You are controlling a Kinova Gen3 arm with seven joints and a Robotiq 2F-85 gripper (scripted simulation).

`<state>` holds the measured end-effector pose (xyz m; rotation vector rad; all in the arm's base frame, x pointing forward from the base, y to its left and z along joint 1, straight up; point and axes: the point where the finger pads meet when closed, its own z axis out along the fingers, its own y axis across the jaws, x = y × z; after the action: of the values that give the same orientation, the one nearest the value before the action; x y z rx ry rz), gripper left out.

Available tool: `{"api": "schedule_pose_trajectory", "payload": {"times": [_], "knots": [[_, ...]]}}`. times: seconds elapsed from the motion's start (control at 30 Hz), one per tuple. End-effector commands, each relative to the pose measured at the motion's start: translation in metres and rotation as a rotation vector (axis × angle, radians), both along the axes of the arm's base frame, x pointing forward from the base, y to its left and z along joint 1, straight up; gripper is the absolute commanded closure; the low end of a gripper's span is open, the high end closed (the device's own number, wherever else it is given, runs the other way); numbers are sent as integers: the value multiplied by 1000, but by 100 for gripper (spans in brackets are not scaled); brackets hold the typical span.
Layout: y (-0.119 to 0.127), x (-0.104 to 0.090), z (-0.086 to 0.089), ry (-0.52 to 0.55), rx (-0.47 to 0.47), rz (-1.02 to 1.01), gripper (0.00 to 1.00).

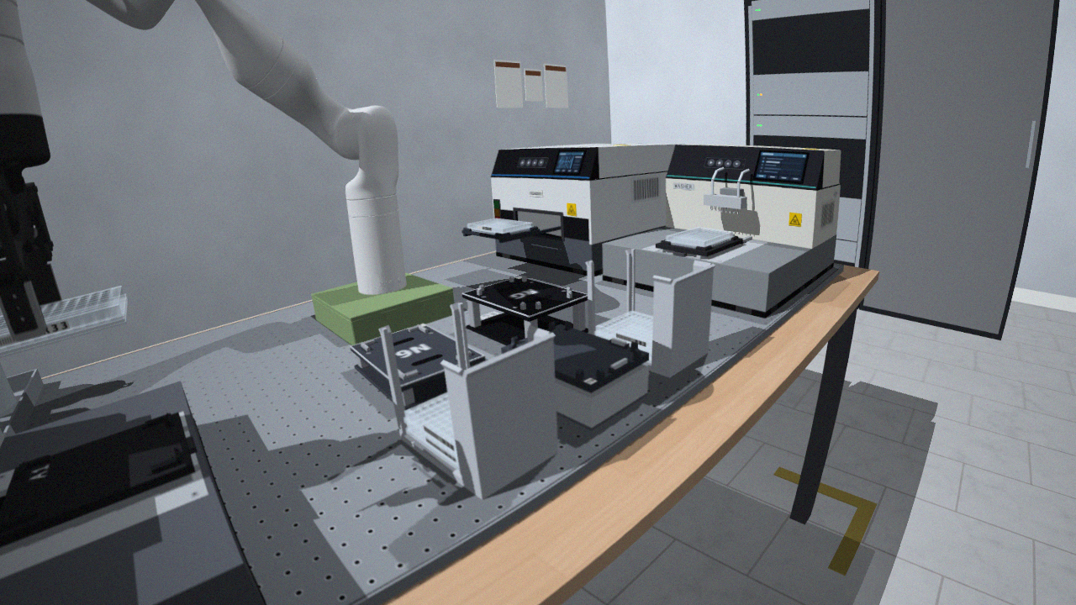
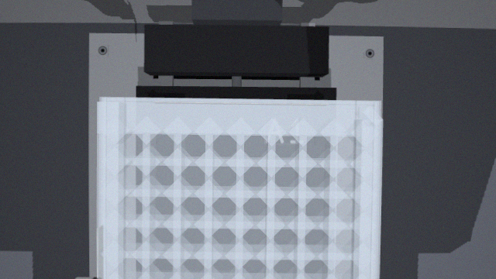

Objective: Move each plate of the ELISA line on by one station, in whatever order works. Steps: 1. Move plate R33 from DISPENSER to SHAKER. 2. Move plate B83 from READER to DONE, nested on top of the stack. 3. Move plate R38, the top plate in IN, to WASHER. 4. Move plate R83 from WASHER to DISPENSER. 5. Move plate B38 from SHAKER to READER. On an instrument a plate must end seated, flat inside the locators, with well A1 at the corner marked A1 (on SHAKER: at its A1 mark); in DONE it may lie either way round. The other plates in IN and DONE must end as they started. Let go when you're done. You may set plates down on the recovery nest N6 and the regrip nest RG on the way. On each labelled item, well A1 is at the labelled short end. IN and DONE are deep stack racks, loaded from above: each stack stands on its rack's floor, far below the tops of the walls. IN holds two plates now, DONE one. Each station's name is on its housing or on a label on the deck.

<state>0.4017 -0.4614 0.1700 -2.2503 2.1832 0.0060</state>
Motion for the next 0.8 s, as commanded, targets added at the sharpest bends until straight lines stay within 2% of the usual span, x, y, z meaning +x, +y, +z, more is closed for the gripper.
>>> {"api": "schedule_pose_trajectory", "payload": {"times": [0.0, 0.77], "knots": [[0, 2, 6, -5, -3, 11, 6], [0, 1, 4, -4, -3, 3, 6]]}}
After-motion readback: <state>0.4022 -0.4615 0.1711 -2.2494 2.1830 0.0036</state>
